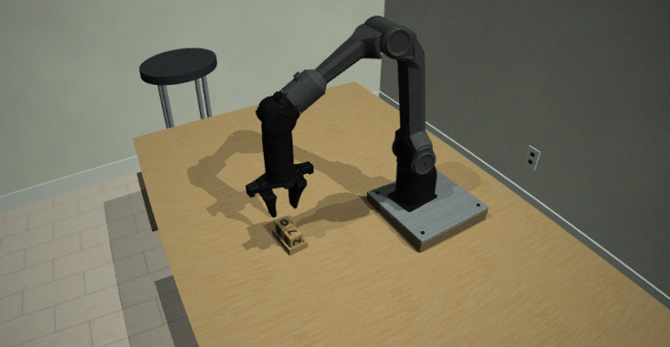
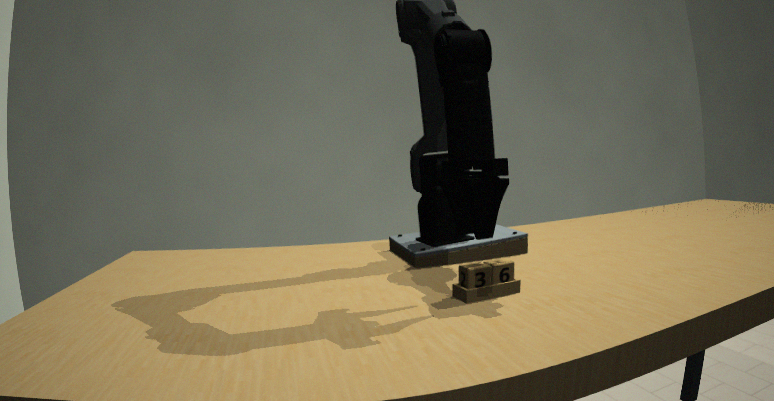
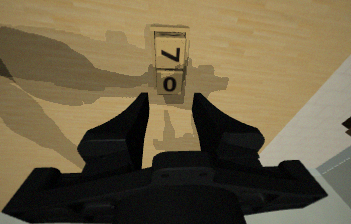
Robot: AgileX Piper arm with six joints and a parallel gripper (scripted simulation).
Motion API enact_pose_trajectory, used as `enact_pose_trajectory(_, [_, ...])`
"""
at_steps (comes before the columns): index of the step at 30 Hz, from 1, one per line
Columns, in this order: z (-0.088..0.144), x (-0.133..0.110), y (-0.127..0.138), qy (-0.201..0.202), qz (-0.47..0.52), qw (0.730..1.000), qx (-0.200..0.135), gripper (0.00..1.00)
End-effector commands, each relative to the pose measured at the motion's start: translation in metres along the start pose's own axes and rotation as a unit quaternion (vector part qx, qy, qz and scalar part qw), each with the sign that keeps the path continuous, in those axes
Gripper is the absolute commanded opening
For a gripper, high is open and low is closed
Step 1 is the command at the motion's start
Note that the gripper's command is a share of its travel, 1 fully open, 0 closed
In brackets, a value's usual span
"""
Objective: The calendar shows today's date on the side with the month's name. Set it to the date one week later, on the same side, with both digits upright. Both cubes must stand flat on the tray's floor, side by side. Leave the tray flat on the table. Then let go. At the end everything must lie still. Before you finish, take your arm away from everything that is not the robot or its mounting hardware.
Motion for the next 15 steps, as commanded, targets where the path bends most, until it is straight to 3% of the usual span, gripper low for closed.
enact_pose_trajectory(1, [-0.004, 0.0, 0.0, 0.0, 0.0, 1.0, 0.001, 0.64])
enact_pose_trajectory(15, [-0.022, -0.001, 0.001, 0.0, 0.0, 1.0, 0.001, 0.64])
Point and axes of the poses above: the point where the finger pads meet when closed, its own z axis back along the fingers, its own y axis across the jaws, x = y × z, the point moved 9 cm from there along z, back along the fingers, and after that the axes turned 1 degree about -z, right-handed, at the moved point
